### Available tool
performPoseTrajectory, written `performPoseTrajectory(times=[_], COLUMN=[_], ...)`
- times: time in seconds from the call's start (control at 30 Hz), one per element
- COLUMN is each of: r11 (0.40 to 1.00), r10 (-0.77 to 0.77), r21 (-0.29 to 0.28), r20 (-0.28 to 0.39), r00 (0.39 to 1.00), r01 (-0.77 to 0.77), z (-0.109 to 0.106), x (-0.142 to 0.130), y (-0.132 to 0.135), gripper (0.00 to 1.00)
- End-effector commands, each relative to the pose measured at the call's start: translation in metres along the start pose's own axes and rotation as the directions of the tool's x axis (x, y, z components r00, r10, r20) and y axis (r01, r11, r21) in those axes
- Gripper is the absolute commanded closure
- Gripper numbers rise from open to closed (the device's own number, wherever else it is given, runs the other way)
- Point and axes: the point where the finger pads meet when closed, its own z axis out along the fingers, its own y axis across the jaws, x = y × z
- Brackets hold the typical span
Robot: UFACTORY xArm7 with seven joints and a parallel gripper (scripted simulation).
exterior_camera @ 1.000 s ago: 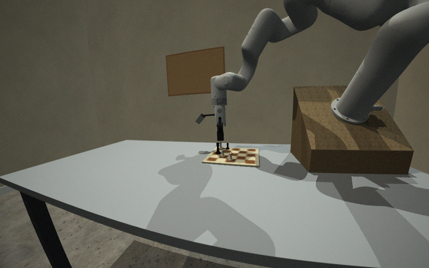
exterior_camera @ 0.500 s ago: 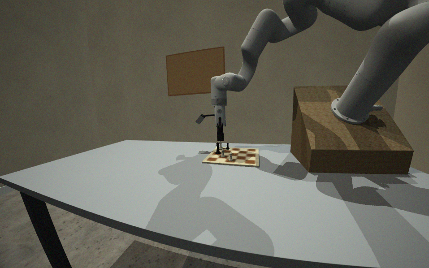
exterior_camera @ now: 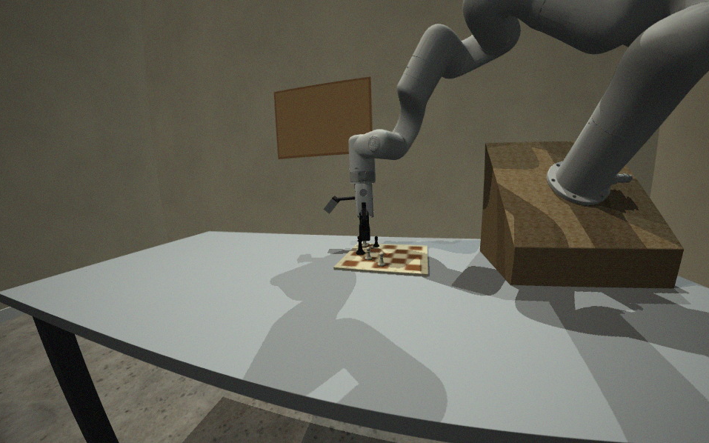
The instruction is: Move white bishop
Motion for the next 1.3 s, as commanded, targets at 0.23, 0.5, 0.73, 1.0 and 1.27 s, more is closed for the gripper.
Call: performPoseTrajectory(times=[0.23, 0.5, 0.73, 1.0, 1.27], r11=[1.0, 1.0, 1.0, 1.0, 1.0], r10=[0.0, 0.0, 0.0, 0.0, 0.0], r21=[-0.004, -0.004, -0.004, -0.004, -0.004], r20=[-0.004, -0.004, -0.004, -0.004, -0.004], r00=[1.0, 1.0, 1.0, 1.0, 1.0], r01=[0.0, 0.0, 0.0, 0.0, 0.0], z=[0.0096, 0.0097, 0.0097, 0.0097, 0.0097], x=[0.0019, 0.0019, 0.0019, 0.0019, 0.0019], y=[0.0018, 0.0018, 0.0018, 0.0018, 0.0018], gripper=[0.63, 0.63, 0.63, 0.63, 0.63])
